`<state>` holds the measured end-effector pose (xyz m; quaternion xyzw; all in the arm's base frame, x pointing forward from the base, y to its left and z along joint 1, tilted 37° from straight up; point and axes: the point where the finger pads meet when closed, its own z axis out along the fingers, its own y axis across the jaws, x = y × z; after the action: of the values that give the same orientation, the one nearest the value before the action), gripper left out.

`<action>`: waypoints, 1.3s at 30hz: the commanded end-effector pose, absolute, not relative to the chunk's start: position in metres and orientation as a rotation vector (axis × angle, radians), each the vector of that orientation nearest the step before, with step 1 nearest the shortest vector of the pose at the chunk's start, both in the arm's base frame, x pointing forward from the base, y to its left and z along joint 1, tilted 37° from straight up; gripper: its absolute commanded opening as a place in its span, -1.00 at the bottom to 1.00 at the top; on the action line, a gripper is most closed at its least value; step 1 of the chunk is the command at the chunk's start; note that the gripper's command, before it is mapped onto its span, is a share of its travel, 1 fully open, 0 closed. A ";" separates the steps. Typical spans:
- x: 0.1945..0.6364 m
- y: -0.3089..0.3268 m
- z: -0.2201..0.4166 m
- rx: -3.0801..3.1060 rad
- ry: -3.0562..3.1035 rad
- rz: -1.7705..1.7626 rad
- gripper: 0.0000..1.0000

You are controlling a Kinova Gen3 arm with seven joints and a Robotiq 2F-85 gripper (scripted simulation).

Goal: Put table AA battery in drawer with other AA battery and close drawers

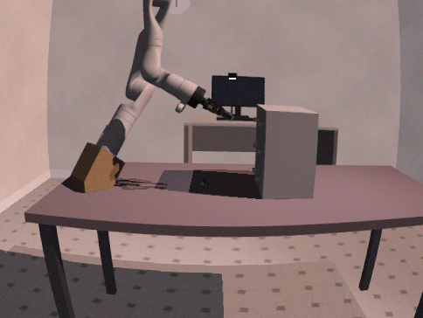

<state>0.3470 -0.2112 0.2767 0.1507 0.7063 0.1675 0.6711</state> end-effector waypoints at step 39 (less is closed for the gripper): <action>0.412 -0.214 0.288 0.335 1.591 0.379 -0.34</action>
<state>0.4117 -0.2137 0.2873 0.1487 0.7066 0.1686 0.6710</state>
